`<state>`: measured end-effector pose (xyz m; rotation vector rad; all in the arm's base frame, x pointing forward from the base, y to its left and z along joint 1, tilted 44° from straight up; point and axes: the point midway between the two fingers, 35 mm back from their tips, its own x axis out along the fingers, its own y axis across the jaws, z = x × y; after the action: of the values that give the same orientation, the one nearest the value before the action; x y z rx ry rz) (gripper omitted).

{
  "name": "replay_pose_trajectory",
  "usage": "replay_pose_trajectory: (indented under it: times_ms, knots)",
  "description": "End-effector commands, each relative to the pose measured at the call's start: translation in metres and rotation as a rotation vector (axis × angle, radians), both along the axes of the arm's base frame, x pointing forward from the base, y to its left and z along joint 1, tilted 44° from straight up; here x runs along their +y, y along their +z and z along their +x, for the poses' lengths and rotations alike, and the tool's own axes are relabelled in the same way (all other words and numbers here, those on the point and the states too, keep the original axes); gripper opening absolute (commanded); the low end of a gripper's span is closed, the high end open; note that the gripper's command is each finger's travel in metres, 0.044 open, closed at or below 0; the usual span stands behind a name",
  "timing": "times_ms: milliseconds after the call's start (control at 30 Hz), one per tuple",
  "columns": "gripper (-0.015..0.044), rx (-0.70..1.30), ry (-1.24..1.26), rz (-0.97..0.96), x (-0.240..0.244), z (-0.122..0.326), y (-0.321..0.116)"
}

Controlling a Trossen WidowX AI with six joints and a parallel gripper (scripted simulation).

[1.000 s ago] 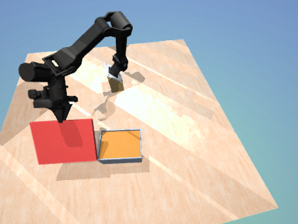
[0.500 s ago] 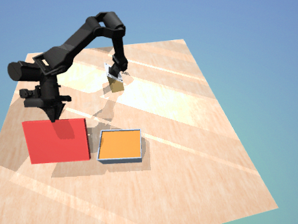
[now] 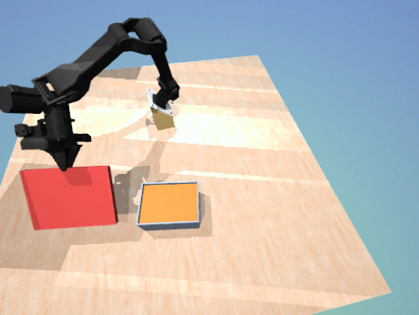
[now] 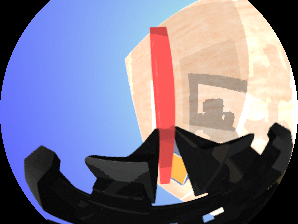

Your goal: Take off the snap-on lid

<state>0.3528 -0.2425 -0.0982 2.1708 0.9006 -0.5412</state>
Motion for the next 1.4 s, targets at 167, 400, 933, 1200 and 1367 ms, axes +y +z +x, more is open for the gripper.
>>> replay_pose_trajectory:
  times_ms: [167, 400, 933, 1200, 1367]
  knots:
    - [0.0, -0.016, 0.0, -0.01, -0.019, -0.003, -0.009]
    - [0.0, -0.016, 0.0, -0.01, -0.022, -0.004, -0.013]
    - [0.0, -0.016, 0.0, -0.009, -0.007, -0.007, -0.024]
    - [0.0, -0.016, 0.0, -0.009, -0.002, -0.008, -0.028]
    - [0.0, -0.016, 0.0, -0.009, 0.0, -0.008, -0.031]
